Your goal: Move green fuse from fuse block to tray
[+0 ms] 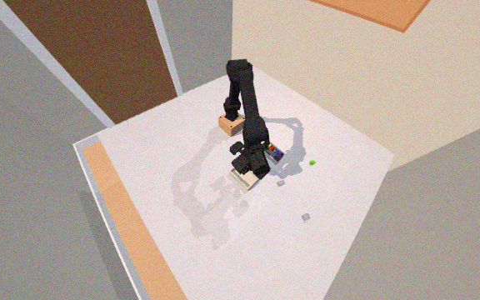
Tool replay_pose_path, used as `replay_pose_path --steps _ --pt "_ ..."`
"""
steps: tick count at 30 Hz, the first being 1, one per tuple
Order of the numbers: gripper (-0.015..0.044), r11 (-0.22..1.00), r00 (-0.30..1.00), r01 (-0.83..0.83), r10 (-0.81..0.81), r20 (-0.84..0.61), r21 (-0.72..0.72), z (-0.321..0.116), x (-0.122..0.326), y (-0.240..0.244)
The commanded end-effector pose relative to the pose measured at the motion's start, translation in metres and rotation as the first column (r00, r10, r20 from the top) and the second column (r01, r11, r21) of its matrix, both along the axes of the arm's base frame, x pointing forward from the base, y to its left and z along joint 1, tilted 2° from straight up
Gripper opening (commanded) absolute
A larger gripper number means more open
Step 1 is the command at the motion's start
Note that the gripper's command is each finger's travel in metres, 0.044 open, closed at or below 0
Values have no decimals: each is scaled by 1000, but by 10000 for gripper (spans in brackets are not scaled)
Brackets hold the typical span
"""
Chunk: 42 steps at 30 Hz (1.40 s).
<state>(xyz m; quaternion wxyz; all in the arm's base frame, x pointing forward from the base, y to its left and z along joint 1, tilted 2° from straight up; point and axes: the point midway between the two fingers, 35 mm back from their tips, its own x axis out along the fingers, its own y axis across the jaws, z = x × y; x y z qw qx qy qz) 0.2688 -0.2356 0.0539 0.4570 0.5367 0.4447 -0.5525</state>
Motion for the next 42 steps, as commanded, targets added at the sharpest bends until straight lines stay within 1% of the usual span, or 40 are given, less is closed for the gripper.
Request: replay_pose_path --steps 1,24,36,37,40,42 --pt "0 1000 1000 -4 4 -1 -2 -5 0 -1" --pt "0 1000 1000 -4 4 -1 -2 -38 -1 -2" --pt "315 1000 1000 -1 1 3 -3 -35 1 -3" --pt "330 1000 1000 -1 1 3 -3 -32 1 -3" --pt "330 1000 1000 -4 4 0 -2 -1 0 -1" --pt "330 1000 1000 -4 4 -1 -2 2 0 -1"
